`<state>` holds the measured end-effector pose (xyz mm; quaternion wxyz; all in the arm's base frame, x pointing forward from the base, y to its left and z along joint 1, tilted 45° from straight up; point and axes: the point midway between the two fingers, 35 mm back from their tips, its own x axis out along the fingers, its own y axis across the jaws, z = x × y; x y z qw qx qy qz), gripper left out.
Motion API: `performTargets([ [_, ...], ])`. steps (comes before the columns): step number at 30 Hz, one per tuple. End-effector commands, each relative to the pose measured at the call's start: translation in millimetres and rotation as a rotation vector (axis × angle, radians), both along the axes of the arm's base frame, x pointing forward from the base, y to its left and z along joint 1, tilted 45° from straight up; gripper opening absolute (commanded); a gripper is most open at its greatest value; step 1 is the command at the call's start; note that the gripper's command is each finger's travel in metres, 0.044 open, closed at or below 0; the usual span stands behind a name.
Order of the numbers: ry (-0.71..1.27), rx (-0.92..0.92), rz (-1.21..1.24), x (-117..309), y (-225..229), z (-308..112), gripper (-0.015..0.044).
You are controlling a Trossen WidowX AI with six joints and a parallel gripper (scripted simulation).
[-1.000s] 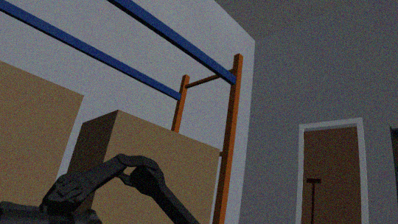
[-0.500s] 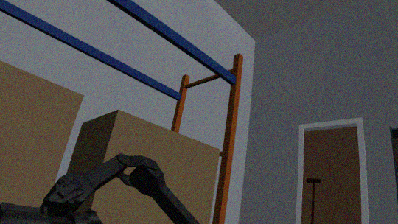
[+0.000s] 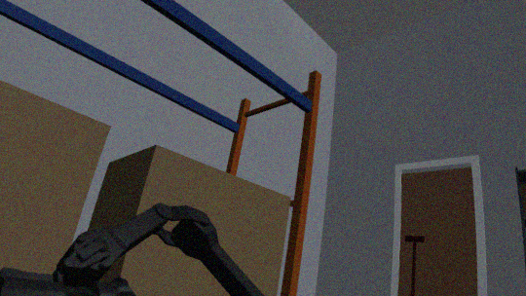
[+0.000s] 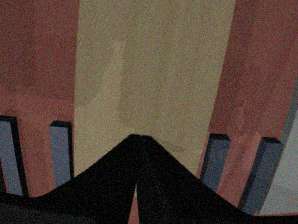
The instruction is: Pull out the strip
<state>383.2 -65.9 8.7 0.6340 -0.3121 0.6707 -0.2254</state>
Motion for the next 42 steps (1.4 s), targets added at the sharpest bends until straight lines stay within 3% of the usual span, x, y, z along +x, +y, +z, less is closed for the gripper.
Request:
performTargets([
  [1,0.005,-0.005,0.004,-1,-1,-1,0.0000],
  [21,0.005,-0.005,0.004,-1,-3,-2,0.0000],
  [42,0.007,-0.005,0.004,-31,-6,0,0.0000],
])
